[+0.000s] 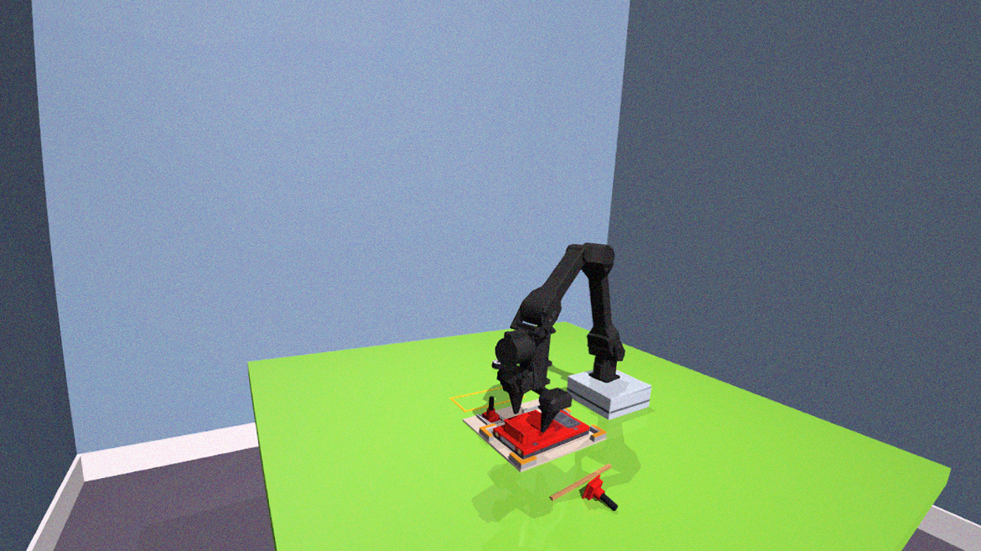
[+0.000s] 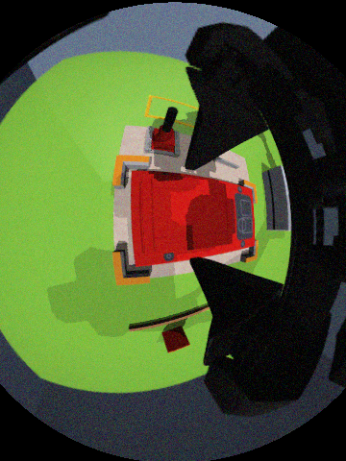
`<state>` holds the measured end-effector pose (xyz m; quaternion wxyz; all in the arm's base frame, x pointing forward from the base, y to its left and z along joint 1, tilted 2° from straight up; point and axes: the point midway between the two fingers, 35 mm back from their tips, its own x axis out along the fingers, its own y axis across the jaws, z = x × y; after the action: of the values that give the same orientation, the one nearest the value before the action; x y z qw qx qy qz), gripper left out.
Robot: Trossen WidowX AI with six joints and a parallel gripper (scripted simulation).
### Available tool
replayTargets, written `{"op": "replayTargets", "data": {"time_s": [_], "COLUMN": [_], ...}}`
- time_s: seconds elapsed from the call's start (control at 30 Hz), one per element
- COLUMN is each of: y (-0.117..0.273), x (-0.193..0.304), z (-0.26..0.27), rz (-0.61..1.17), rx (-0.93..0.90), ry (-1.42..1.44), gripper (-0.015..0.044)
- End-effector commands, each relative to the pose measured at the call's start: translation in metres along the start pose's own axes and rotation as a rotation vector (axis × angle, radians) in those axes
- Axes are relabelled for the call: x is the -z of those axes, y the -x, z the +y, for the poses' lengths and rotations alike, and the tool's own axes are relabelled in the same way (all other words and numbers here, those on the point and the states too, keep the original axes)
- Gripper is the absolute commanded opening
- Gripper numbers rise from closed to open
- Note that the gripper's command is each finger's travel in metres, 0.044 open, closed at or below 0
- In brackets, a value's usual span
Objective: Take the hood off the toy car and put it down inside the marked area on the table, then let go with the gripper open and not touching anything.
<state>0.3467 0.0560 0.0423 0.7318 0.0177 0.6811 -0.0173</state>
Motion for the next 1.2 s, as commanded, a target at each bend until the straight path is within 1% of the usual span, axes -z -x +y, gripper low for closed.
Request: {"op": "replayTargets", "data": {"time_s": [0.0,0.87,1.0,1.17], "y": [-0.004,-0.016,-0.013,-0.013], "x": [0.002,0.002,0.0,0.0], "z": [0.001,0.001,0.0,0.0], "rz": [0.008,0.008,0.0,0.0], "rx": [-0.004,-0.004,0.0,0.0], "ry": [0.002,0.002,0.0,0.0], "gripper": [0.044,0.044,0.0335,0.0302]}}
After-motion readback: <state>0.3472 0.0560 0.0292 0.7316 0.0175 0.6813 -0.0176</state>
